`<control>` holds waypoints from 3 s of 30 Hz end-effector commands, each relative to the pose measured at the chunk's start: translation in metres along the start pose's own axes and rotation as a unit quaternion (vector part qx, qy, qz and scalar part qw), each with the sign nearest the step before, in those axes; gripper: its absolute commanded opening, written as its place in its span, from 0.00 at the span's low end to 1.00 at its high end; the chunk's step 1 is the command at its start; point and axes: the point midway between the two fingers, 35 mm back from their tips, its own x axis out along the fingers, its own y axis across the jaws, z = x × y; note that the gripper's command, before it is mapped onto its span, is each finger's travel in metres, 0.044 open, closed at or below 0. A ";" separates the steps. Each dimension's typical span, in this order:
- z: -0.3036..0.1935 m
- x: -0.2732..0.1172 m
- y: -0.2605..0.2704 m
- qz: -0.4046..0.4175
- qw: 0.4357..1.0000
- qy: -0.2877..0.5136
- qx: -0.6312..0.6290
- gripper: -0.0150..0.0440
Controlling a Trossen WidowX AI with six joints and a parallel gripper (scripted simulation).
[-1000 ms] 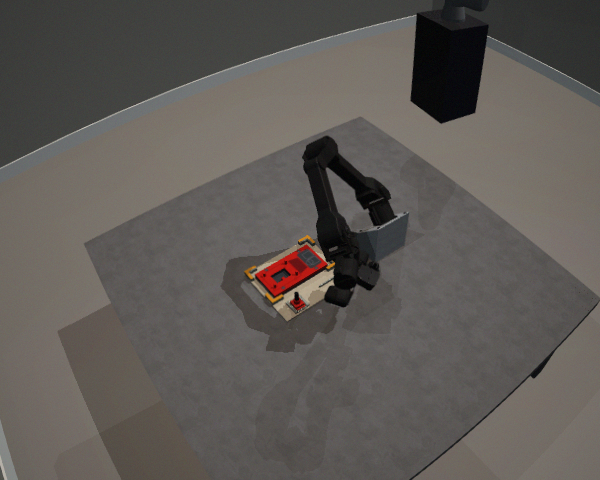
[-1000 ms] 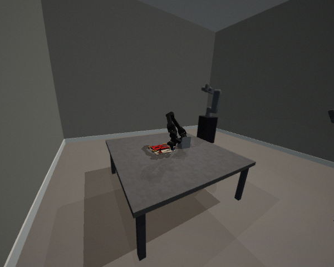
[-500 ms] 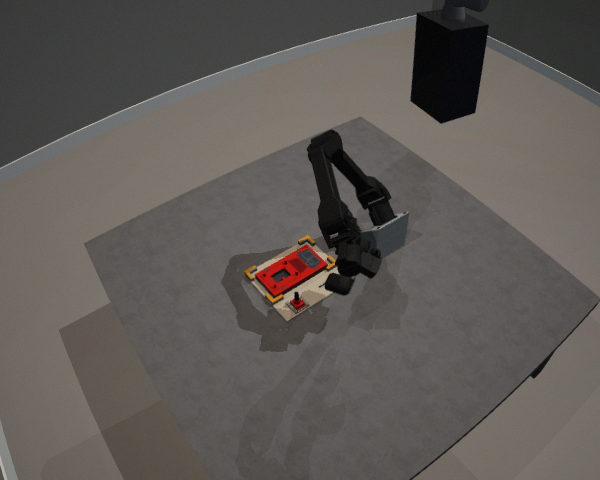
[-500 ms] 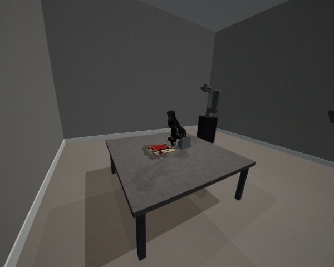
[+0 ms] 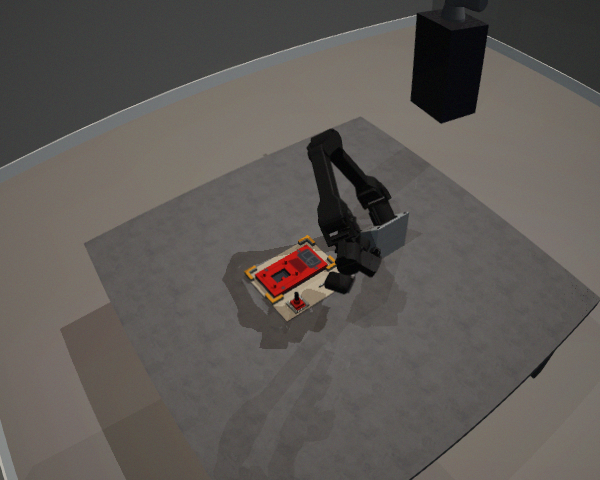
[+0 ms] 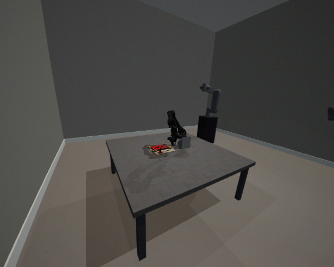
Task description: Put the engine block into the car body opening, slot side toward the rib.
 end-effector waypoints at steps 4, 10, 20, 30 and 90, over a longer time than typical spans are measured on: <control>-0.001 -0.002 0.000 -0.003 1.000 -0.018 -0.002 0.25; -0.005 0.000 0.000 0.002 0.997 -0.082 -0.002 0.25; -0.016 0.006 0.000 0.007 0.969 -0.247 -0.003 0.25; -0.024 0.008 0.000 -0.001 0.936 -0.352 -0.002 0.25; -0.031 0.117 0.001 0.001 0.907 -0.420 -0.001 0.34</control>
